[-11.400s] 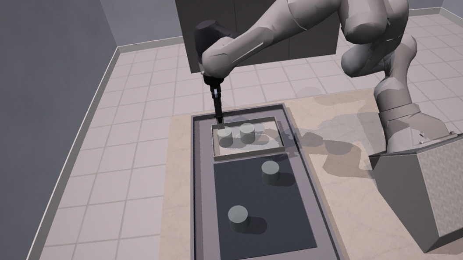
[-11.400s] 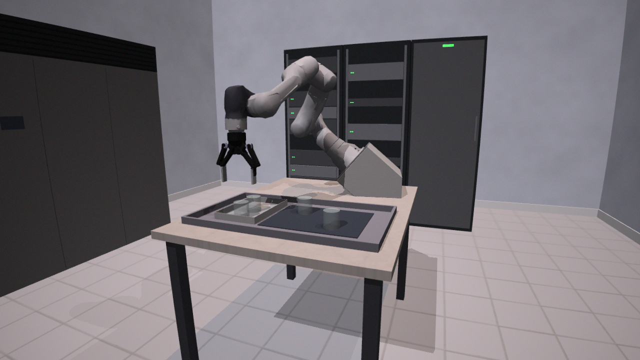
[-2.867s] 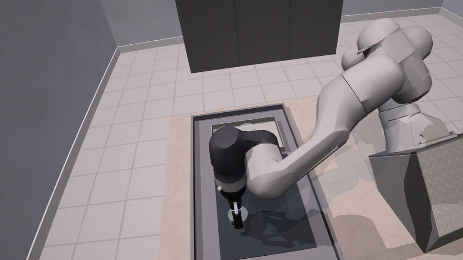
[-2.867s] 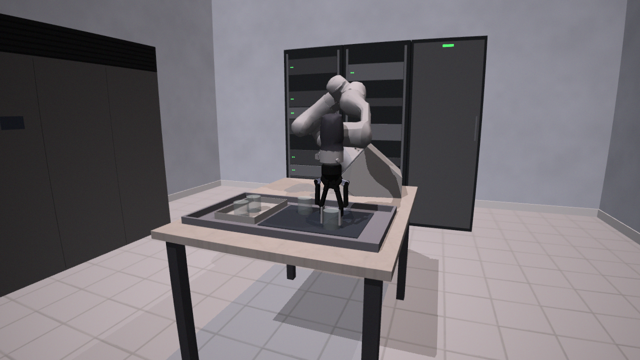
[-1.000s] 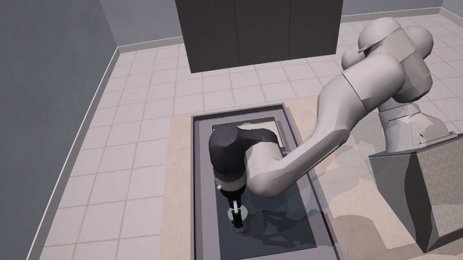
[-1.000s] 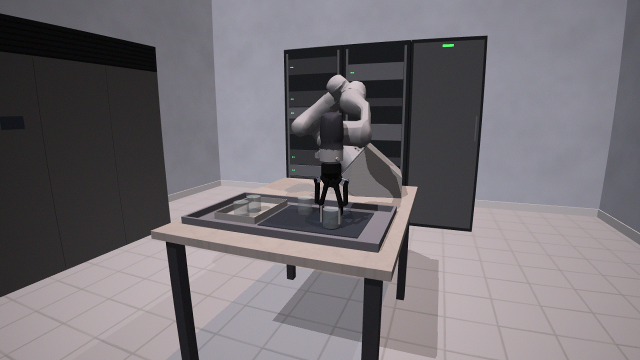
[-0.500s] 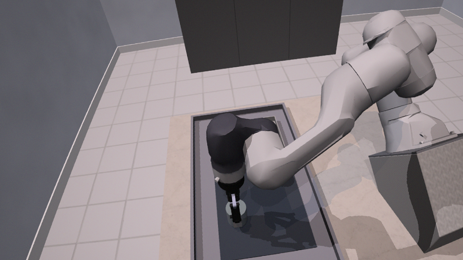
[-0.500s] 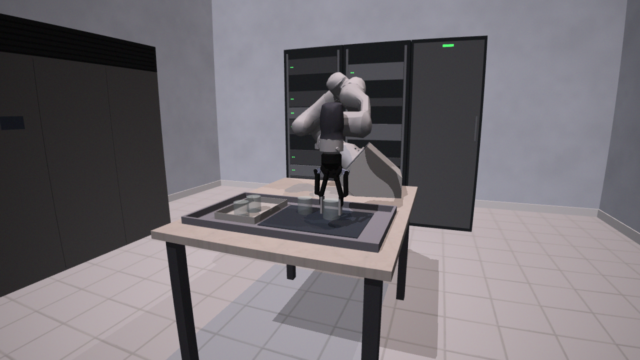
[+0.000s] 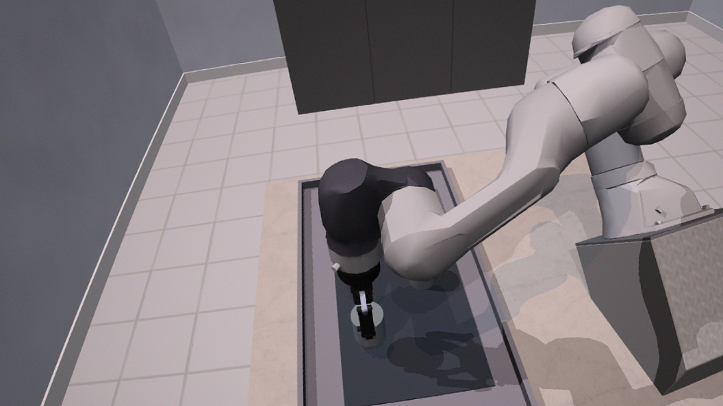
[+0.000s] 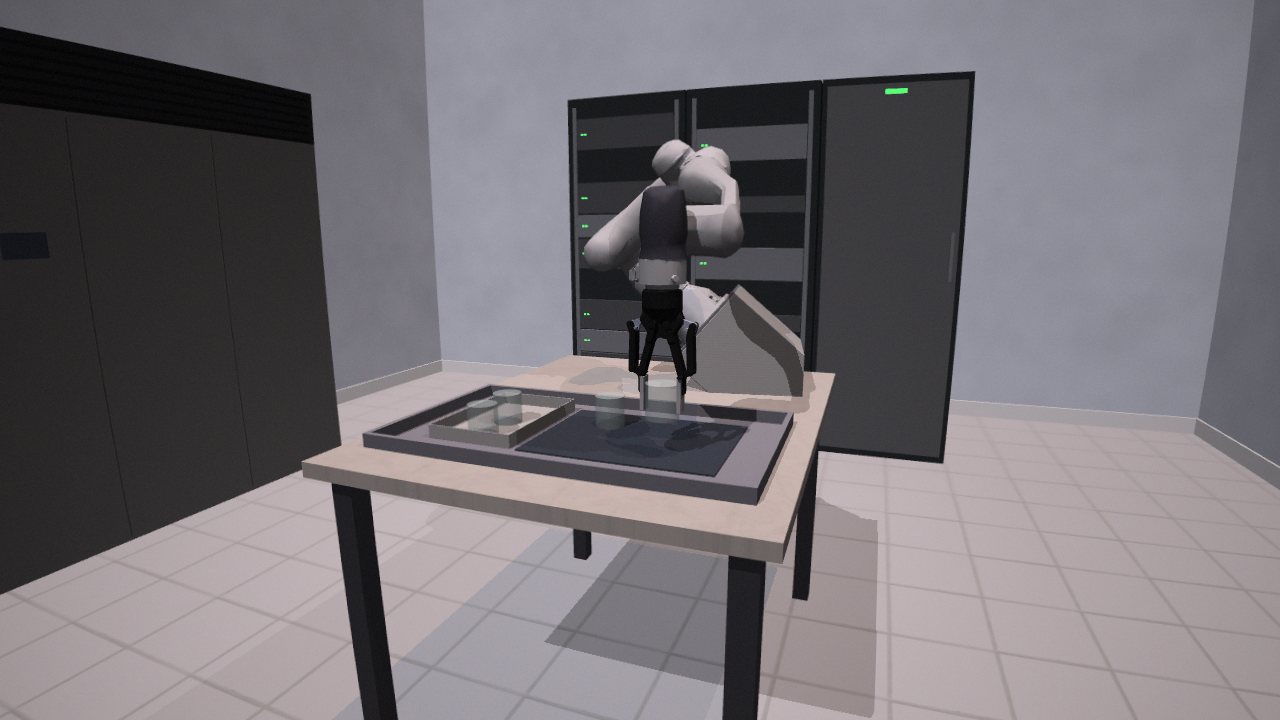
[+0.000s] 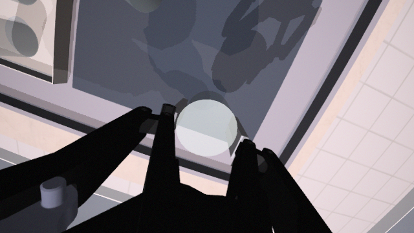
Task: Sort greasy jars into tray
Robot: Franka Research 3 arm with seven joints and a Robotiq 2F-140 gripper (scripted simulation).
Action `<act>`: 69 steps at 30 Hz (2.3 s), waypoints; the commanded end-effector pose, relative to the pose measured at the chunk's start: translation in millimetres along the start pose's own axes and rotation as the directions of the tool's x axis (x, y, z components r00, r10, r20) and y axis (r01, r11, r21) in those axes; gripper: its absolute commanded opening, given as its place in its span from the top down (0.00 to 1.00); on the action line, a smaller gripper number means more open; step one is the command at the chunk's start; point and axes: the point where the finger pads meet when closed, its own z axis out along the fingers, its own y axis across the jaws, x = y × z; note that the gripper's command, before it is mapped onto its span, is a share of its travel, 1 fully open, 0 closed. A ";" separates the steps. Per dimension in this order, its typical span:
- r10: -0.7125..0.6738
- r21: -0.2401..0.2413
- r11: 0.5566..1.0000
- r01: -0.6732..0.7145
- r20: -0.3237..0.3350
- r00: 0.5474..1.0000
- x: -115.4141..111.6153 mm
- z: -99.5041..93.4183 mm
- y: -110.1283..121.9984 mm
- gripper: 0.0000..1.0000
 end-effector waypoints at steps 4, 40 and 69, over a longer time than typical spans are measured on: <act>0.006 0.002 1.000 -0.006 -0.006 1.000 2.0 -20.7 0.8 1.00; 0.006 0.002 1.000 -0.006 -0.006 1.000 27.1 -55.5 -56.6 1.00; 0.006 0.002 1.000 -0.006 -0.006 1.000 60.5 -55.8 -132.3 1.00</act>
